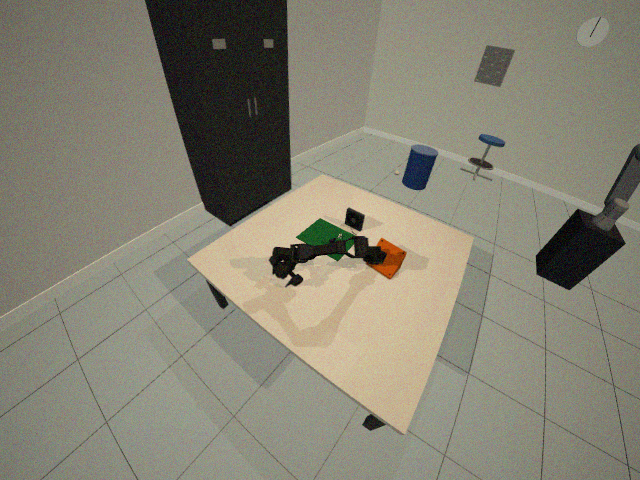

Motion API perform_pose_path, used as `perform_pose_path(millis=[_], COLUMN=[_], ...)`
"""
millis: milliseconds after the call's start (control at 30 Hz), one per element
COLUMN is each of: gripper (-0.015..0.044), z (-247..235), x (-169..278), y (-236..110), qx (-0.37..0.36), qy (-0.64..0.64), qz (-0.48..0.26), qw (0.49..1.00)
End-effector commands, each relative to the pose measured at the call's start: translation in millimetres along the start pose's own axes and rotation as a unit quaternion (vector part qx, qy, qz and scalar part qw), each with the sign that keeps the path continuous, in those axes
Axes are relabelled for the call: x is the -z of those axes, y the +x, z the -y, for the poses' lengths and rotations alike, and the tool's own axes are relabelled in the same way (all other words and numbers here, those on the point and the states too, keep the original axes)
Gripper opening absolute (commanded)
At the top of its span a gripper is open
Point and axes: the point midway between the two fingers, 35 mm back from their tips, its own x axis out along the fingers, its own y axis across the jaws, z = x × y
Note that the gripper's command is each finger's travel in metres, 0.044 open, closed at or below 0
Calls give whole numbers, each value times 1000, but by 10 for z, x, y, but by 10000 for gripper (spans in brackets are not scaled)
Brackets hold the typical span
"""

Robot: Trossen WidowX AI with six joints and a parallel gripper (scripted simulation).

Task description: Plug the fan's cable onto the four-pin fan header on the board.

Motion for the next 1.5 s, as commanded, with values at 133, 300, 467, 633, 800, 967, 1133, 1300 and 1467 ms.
perform_pose_path(millis=[133,300,467,633,800,967,1133,1300,1467], gripper=[440,440,440,440,440,440,440,440,440], z=[464,728,802,669,391,236,223,78,-13], x=[746,1435,2044,2523,2767,2806,2876,3144,3227], y=[-280,-734,-1317,-1994,-2614,-2883,-2760,-2216,-2017], qx=[30,32,14,-18,-49,-58,-60,-73,-79], qy=[7,27,65,122,185,213,217,236,244], qz=[-106,-197,-265,-298,-283,-259,-257,-247,-243], qw=[994,980,962,946,940,940,940,937,936])
